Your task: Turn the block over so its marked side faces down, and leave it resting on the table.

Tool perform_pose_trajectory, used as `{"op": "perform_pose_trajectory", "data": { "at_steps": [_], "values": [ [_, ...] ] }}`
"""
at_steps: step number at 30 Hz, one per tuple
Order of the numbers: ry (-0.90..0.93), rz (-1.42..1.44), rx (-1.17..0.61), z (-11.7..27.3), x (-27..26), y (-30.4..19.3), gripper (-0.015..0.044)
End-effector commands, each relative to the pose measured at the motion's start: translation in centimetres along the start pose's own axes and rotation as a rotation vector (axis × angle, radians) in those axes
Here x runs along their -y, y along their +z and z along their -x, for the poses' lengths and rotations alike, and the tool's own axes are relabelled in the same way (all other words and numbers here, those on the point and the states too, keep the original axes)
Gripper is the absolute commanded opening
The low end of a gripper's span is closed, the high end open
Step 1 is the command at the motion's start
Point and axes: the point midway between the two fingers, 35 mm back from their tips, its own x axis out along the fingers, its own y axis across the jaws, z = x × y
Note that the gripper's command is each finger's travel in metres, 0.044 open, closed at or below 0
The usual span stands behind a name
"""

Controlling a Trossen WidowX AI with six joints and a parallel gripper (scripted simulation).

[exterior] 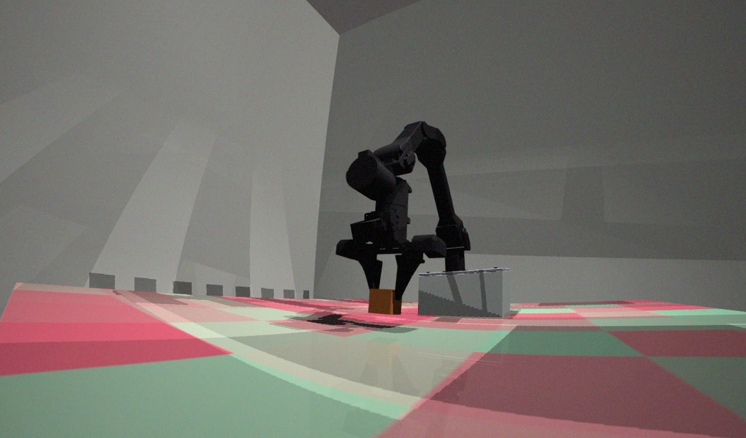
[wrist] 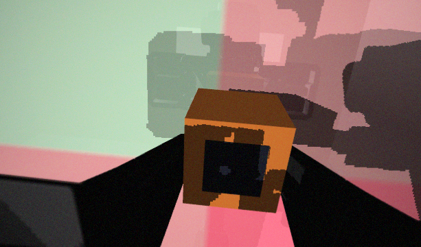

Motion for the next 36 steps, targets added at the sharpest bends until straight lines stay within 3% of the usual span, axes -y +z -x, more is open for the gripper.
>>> {"op": "perform_pose_trajectory", "data": {
  "at_steps": [1,26,36],
  "values": [
    [0.004,0.003,0.058,-0.17,-0.05,-0.03,0.0],
    [0.003,0.003,0.428,-0.32,-0.04,-0.78,0.0],
    [0.004,0.002,0.496,-1.12,-0.05,-0.49,0.0]
  ]
}}
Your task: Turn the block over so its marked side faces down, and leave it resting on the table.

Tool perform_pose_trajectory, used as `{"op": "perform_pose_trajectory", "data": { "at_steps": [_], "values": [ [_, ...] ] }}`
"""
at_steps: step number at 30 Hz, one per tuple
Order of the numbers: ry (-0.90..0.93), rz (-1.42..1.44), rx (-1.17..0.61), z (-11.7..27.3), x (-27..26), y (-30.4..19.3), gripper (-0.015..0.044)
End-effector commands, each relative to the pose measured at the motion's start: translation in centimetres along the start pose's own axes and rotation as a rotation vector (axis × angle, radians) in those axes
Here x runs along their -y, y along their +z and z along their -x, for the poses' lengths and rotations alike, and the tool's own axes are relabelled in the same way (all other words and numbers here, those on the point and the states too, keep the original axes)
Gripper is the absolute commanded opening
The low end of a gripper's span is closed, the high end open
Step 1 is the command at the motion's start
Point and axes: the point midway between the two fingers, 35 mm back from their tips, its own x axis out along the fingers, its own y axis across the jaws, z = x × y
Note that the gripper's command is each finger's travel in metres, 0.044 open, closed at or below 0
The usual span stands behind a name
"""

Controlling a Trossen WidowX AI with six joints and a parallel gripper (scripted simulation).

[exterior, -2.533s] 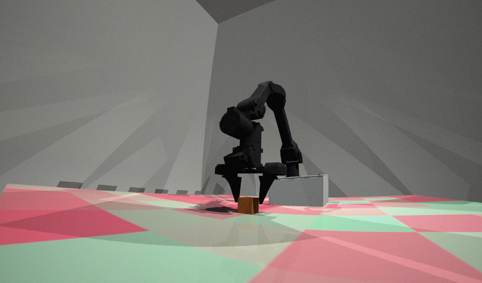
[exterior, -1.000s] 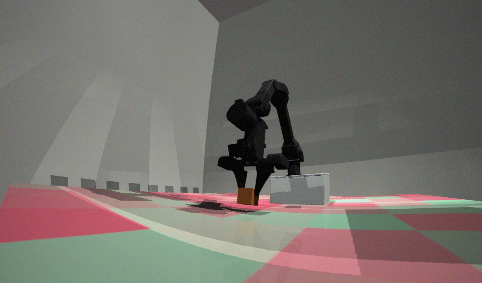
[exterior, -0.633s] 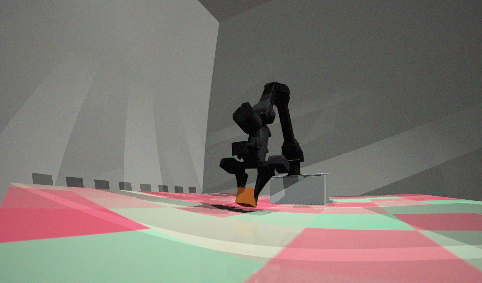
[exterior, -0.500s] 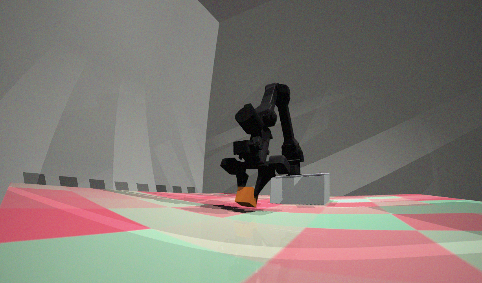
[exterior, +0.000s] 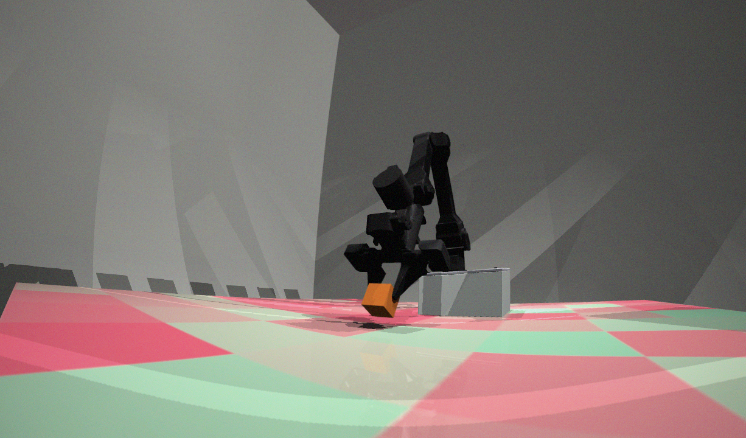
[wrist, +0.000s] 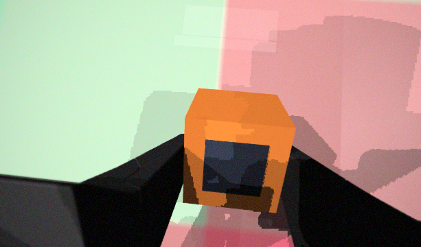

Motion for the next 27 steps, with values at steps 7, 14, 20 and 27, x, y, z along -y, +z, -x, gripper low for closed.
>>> {"op": "perform_pose_trajectory", "data": {
  "at_steps": [7,14,20,27],
  "values": [
    [0.005,0.001,0.125,-2.1,-0.1,-0.6,0.0],
    [0.005,0.001,0.225,-2.9,-0.1,-1.0,0.0],
    [0.01,-0.013,0.309,-3.0,-0.2,-1.5,0.0],
    [0.009,-0.01,0.409,-2.7,-0.1,-2.0,0.0]
  ]
}}
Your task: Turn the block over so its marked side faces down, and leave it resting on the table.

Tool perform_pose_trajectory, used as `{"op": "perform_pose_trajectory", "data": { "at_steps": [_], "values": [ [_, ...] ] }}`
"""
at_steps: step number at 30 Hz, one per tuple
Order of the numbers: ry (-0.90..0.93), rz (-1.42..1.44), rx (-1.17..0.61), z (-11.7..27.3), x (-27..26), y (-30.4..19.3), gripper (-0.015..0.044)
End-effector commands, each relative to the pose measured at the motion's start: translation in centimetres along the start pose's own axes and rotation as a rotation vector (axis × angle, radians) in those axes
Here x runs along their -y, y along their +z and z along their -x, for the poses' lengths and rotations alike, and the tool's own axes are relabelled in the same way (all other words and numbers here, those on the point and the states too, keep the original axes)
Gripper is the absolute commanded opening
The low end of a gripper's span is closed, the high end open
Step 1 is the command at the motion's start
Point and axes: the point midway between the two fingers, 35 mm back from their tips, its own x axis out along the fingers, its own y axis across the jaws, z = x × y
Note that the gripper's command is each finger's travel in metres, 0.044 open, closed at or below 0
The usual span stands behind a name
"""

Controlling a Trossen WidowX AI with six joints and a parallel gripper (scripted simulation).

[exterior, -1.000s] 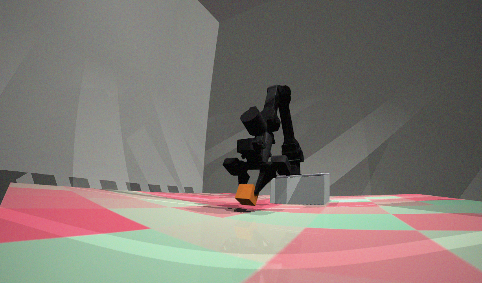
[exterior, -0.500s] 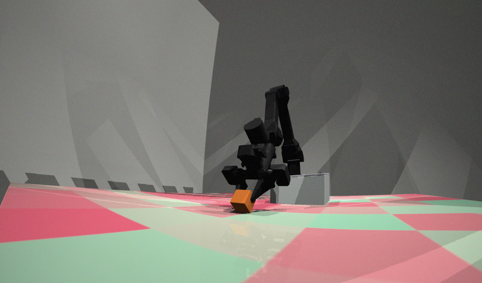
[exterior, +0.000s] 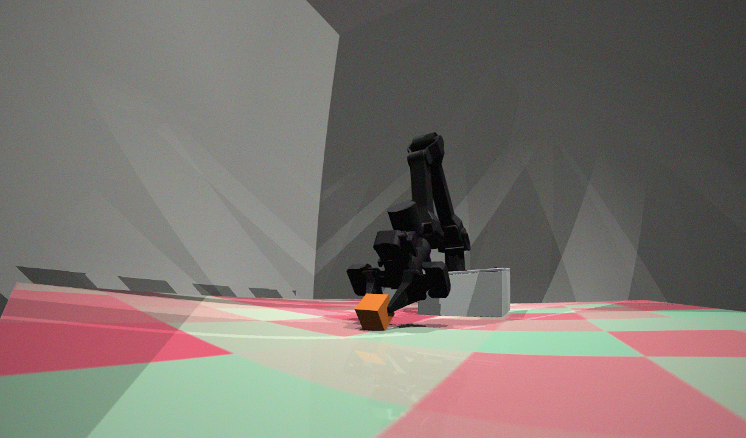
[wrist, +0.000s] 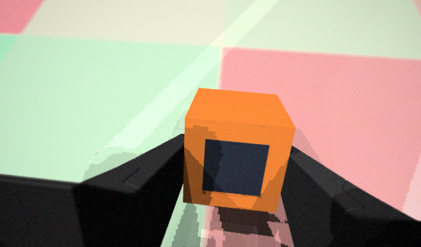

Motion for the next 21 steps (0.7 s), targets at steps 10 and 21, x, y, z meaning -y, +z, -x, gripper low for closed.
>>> {"op": "perform_pose_trajectory", "data": {
  "at_steps": [10,21],
  "values": [
    [0.004,0.015,0.116,1.01,-0.01,-0.82,0.0],
    [0.004,0.014,0.135,1.16,-0.01,-0.67,0.0]
  ]
}}
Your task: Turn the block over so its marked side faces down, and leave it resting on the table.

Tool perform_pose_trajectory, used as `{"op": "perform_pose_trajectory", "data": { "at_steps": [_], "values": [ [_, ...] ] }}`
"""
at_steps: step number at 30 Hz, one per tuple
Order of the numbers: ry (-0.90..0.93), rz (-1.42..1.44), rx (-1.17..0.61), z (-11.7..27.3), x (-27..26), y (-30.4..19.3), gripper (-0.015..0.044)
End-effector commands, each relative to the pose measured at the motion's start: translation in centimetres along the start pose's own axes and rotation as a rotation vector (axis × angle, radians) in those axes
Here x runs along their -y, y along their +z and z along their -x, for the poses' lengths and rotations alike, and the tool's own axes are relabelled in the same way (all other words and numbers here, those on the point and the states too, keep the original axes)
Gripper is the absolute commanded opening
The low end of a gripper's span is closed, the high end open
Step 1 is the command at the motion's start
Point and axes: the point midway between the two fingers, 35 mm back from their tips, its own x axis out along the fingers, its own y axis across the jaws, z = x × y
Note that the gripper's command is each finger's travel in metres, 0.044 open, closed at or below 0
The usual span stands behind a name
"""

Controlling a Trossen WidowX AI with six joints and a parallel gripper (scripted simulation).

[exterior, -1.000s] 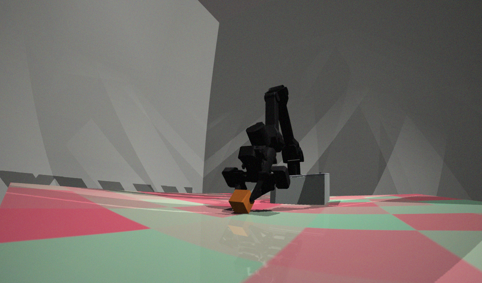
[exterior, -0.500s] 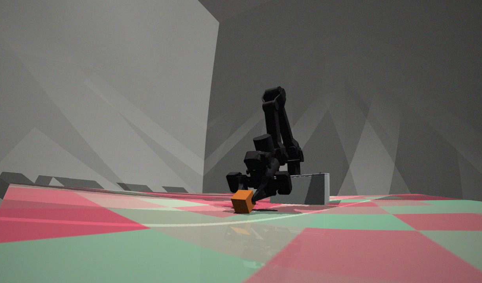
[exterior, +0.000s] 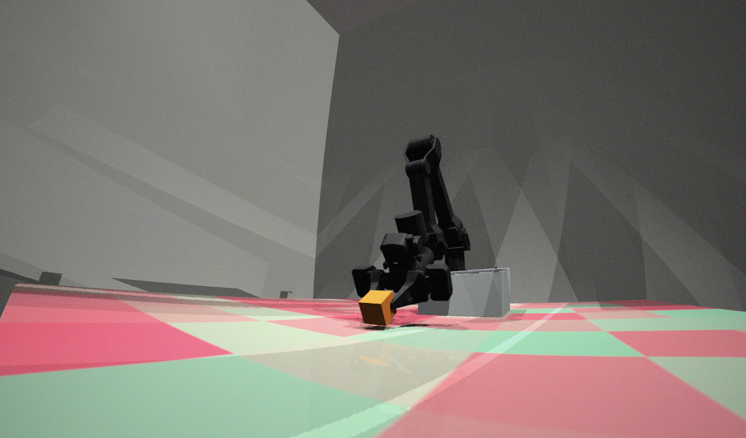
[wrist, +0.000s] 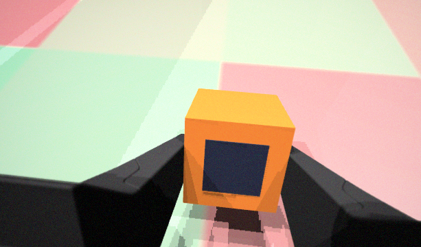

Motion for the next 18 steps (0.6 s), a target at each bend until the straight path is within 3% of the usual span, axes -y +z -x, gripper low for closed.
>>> {"op": "perform_pose_trajectory", "data": {
  "at_steps": [1,4,18],
  "values": [
    [0.003,0.003,0.001,0.06,-0.05,-0.09,0.0],
    [0.003,0.003,0.001,0.06,-0.05,-0.09,0.0],
    [0.003,0.003,0.001,0.06,-0.05,-0.09,0.0368]
  ]
}}
